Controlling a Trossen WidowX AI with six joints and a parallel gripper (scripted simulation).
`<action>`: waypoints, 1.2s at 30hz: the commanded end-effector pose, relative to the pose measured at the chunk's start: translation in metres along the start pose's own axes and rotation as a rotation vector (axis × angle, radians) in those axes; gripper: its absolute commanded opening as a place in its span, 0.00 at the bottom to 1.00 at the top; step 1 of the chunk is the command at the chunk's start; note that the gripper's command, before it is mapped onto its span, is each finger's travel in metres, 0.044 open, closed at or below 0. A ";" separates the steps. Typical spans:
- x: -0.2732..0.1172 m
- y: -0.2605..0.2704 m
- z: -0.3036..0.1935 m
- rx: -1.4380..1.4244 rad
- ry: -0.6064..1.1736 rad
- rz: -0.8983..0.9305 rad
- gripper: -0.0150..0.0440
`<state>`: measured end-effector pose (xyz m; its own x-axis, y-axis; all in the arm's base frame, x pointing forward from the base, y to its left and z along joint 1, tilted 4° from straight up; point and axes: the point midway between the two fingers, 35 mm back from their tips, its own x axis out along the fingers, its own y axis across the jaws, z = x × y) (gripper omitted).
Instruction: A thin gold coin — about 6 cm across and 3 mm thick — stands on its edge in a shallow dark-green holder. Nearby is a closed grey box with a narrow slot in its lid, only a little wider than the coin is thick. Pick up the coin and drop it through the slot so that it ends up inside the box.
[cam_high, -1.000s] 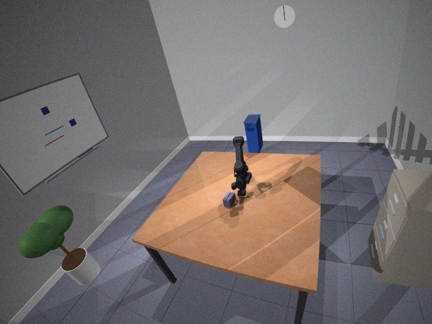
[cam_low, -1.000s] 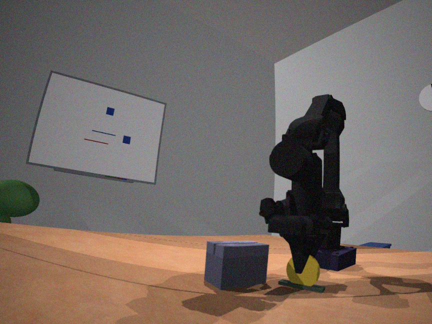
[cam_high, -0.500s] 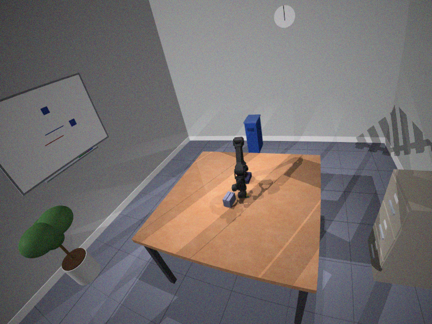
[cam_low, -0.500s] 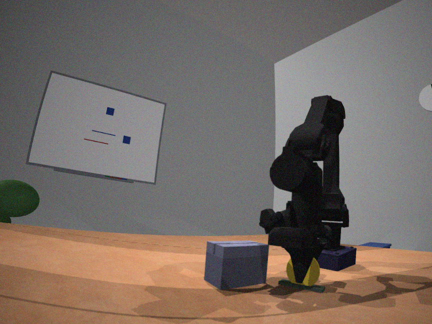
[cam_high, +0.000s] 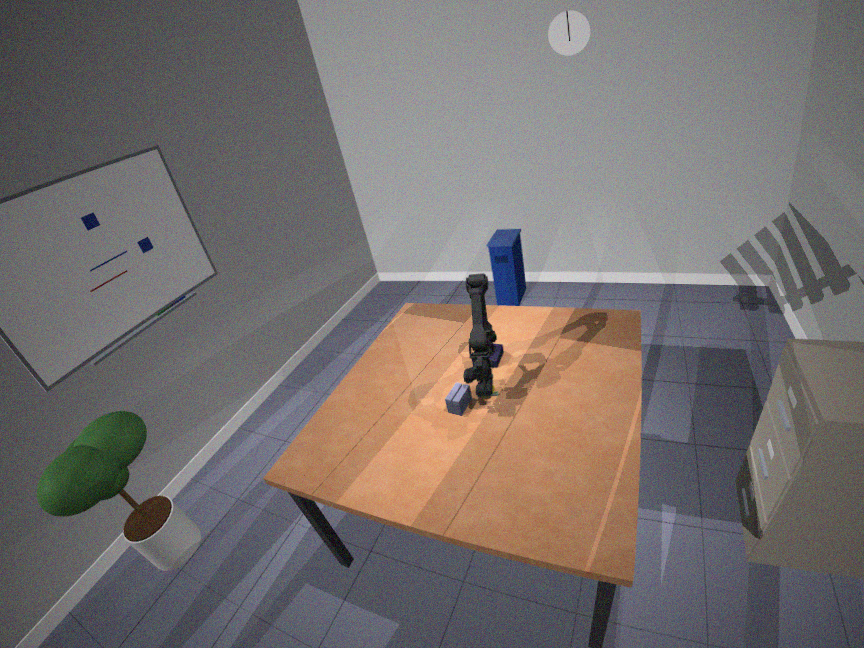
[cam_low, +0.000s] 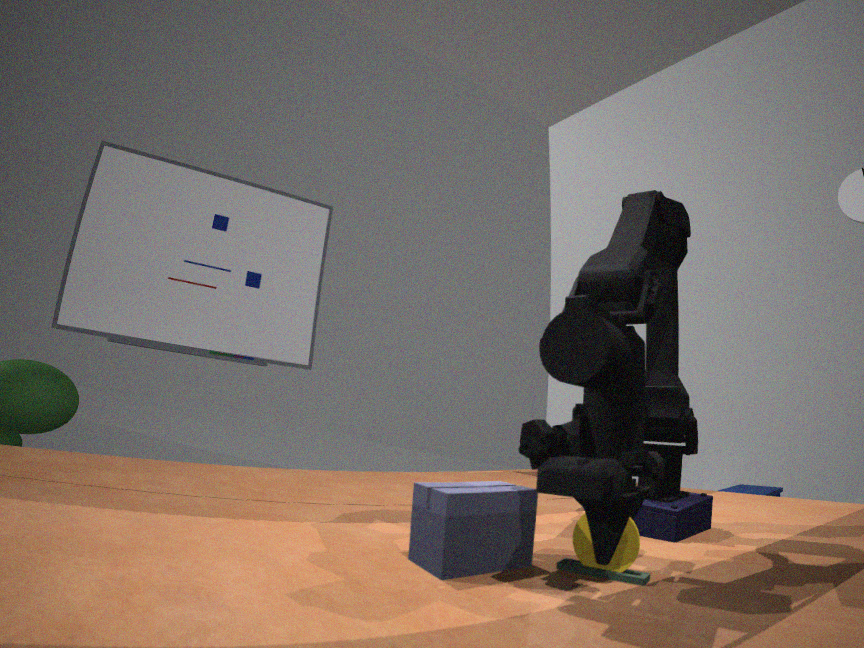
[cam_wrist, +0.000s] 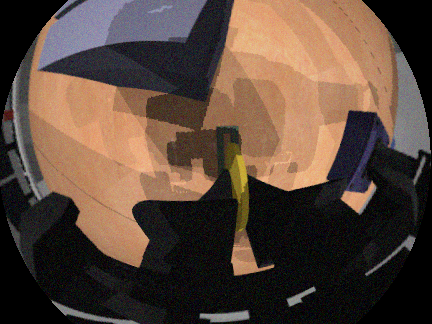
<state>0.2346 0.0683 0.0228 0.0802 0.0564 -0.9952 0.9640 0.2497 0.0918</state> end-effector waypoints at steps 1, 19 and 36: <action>-0.007 0.002 0.000 0.002 -0.004 0.002 0.25; -0.052 0.005 0.000 0.002 -0.004 0.003 0.25; -0.094 0.001 0.000 0.002 -0.004 0.002 0.25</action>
<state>0.2277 0.0640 0.1070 0.0696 0.0525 -0.9962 0.9667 0.2428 0.0803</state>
